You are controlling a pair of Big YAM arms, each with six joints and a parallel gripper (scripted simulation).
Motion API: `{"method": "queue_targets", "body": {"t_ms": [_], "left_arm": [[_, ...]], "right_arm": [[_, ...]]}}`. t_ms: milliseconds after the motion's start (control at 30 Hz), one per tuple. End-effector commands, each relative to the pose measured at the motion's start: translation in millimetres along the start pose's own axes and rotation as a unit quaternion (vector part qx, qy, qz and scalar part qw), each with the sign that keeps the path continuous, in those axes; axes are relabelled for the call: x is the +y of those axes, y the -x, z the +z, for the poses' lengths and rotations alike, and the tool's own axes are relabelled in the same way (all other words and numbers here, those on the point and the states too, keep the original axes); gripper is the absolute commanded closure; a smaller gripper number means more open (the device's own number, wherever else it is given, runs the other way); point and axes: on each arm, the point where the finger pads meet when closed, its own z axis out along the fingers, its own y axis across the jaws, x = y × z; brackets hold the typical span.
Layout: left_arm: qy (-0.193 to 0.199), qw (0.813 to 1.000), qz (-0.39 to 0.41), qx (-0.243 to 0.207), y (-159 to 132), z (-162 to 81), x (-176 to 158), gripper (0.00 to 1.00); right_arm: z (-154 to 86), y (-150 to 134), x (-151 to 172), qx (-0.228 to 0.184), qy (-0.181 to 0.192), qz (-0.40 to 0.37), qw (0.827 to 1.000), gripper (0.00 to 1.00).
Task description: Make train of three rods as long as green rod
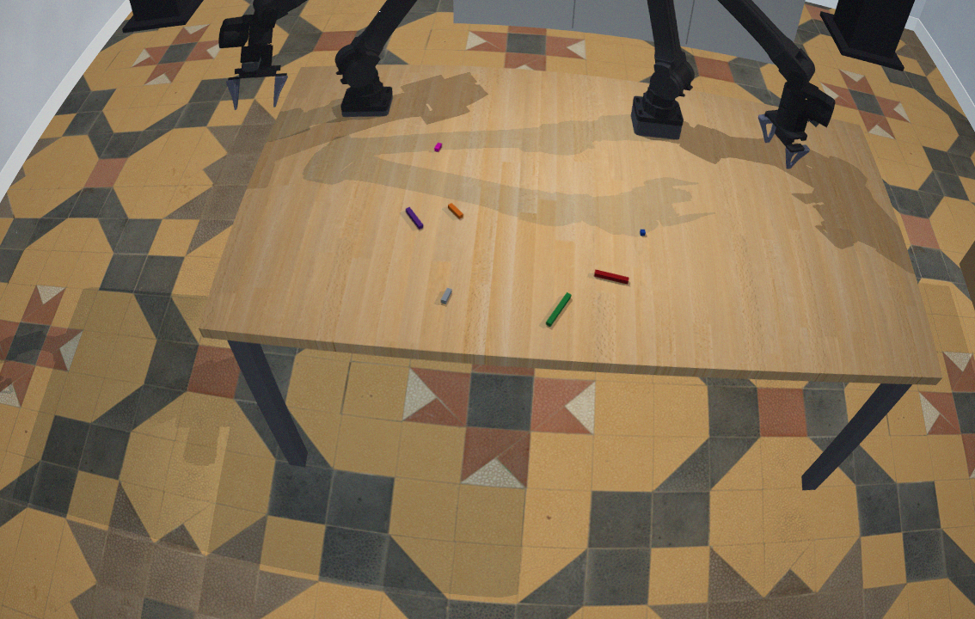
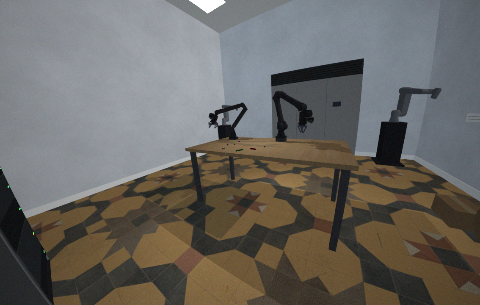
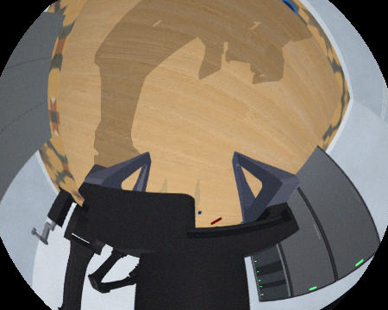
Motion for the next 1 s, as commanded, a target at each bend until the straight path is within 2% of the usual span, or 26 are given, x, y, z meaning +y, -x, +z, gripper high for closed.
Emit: {"method": "queue_targets", "body": {"t_ms": [0,533,567,700,967], "left_arm": [[-0.004,1.0,0.0,-0.002,1,-3,-2,0.0],[-0.004,1.0,0.0,-0.002,1,-3,-2,0.0],[-0.013,1.0,0.001,-0.009,7,-11,-11,0.0],[-0.013,1.0,0.001,-0.009,7,-11,-11,0.0],[-0.013,1.0,0.001,-0.009,7,-11,-11,0.0]], "right_arm": [[-2,2,-2,-0.002,-0.003,-0.002,1.0,0.0],[-2,2,-2,-0.002,-0.003,-0.002,1.0,0.0],[-2,2,-2,-0.002,-0.003,-0.002,1.0,0.0],[-3,2,-4,-0.002,-0.006,0.0,1.0,0.0],[-10,3,-27,-0.001,-0.043,0.023,0.999,0.0]]}}
